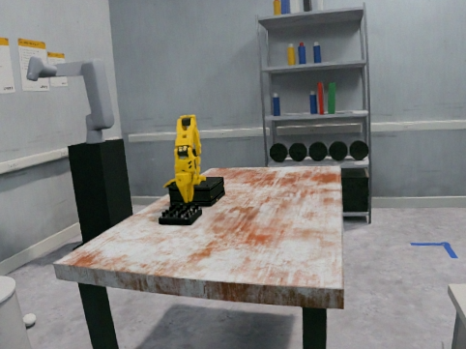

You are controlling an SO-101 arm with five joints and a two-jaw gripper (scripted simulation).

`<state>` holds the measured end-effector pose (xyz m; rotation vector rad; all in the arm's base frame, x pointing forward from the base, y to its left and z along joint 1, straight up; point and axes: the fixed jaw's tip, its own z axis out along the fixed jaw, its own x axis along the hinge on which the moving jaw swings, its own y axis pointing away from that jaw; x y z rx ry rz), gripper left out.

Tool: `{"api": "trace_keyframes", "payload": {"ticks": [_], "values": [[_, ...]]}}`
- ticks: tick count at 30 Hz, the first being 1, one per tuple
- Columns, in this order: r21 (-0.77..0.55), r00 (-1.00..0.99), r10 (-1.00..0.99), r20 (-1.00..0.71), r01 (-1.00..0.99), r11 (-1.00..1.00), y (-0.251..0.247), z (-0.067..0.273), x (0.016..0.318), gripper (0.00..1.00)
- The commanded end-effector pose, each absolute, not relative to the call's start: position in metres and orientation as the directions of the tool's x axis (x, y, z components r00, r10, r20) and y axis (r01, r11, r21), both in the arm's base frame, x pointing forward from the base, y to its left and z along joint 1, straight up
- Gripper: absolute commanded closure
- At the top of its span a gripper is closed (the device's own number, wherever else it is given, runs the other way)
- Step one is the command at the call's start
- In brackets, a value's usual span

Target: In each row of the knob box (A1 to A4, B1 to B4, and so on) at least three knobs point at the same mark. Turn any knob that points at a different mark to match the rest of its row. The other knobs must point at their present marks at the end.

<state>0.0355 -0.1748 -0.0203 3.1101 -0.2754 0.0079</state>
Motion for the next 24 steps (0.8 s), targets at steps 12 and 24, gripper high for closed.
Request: {"api": "trace_keyframes", "payload": {"ticks": [12,24], "values": [[0.002,0.985,-0.171,0.001,-0.171,-0.985,-0.1717,-0.0215,0.0364,0.9],[0.002,0.985,-0.171,0.001,-0.171,-0.985,-0.1728,-0.0206,0.0366,0.9]]}}
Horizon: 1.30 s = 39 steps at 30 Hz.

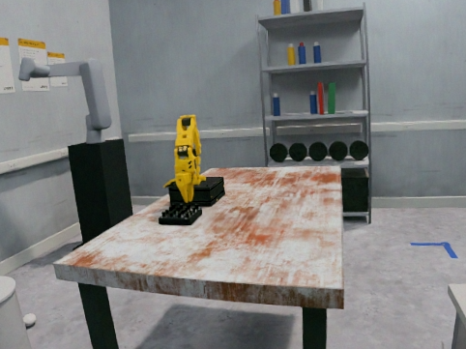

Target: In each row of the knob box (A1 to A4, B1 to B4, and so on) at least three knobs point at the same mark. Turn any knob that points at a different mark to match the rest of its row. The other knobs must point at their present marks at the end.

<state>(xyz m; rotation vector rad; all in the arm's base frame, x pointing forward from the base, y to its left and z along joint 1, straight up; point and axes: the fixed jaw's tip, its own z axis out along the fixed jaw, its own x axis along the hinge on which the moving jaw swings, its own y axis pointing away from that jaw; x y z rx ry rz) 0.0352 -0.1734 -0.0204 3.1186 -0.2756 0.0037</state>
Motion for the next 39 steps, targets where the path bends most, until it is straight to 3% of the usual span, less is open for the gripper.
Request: {"api": "trace_keyframes", "payload": {"ticks": [1,39], "values": [[0.002,0.985,-0.171,0.001,-0.171,-0.985,-0.173,-0.02,0.037,0.9],[0.002,0.985,-0.171,0.001,-0.171,-0.985,-0.174,-0.042,0.037,0.9]]}}
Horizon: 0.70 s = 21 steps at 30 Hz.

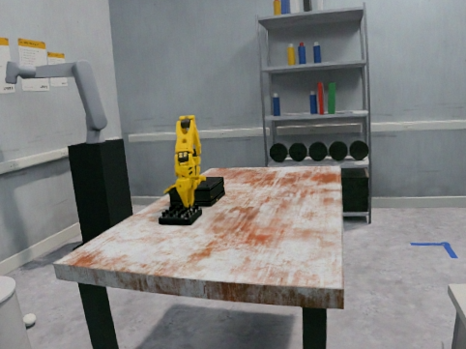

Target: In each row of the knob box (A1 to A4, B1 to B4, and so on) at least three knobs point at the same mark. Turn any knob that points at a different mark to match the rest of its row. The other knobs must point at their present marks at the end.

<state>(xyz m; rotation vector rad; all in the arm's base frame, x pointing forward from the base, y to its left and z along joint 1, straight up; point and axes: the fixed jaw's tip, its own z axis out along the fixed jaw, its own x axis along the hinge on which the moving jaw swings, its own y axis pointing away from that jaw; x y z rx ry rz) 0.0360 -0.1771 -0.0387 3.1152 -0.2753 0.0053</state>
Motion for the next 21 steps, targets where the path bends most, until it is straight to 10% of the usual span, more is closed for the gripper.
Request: {"api": "trace_keyframes", "payload": {"ticks": [1,21], "values": [[0.002,0.985,-0.171,0.001,-0.171,-0.985,-0.1742,-0.0424,0.0367,0.9],[0.002,0.985,-0.171,0.001,-0.171,-0.985,-0.1726,-0.0447,0.0362,0.9]]}}
